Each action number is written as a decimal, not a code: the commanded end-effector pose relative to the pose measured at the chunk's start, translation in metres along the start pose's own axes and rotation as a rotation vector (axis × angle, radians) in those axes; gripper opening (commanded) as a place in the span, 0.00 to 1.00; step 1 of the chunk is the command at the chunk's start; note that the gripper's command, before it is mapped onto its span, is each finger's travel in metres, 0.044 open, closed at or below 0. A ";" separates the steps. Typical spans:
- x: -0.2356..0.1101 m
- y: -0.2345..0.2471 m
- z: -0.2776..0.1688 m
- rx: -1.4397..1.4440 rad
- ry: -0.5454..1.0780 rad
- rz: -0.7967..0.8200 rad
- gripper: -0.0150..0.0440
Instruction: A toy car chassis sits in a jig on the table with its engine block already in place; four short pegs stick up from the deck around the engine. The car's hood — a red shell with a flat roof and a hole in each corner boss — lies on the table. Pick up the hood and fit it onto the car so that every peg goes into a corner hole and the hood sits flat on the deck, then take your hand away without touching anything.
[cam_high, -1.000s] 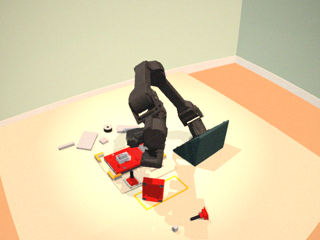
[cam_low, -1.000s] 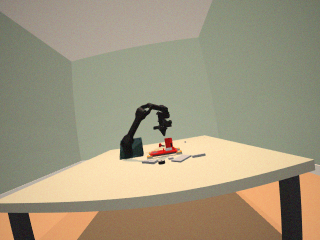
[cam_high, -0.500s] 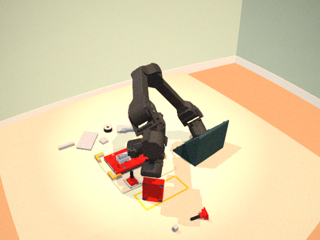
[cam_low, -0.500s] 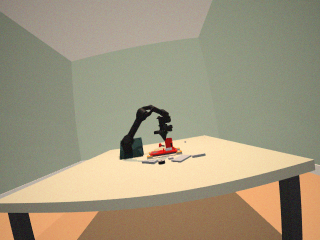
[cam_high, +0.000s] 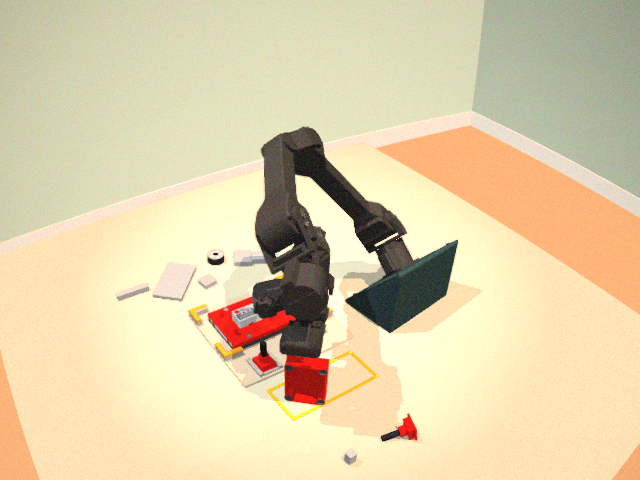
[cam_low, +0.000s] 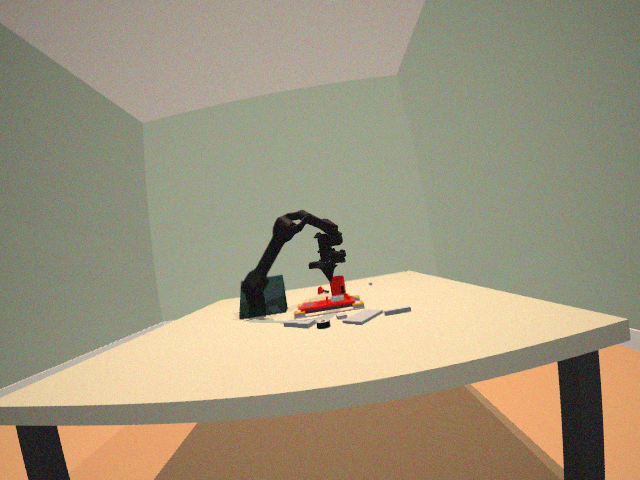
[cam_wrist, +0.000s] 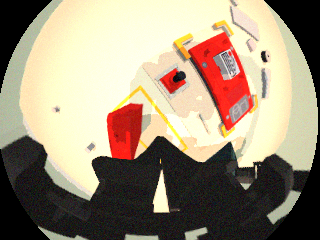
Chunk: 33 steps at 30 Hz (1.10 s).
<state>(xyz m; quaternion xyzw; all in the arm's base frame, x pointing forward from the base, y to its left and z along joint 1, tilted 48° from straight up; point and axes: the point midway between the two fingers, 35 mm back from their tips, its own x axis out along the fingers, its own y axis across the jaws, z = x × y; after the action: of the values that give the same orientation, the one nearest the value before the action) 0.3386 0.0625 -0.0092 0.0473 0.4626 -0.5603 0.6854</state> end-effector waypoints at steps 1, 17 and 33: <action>0.001 0.001 0.000 -0.007 -0.005 -0.006 0.25; 0.001 0.008 0.001 -0.007 -0.005 -0.006 0.25; 0.000 0.016 0.001 -0.007 -0.005 -0.005 0.25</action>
<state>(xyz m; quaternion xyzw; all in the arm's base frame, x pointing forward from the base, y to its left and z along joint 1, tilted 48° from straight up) 0.3513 0.0684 -0.0136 0.0484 0.4621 -0.5599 0.6860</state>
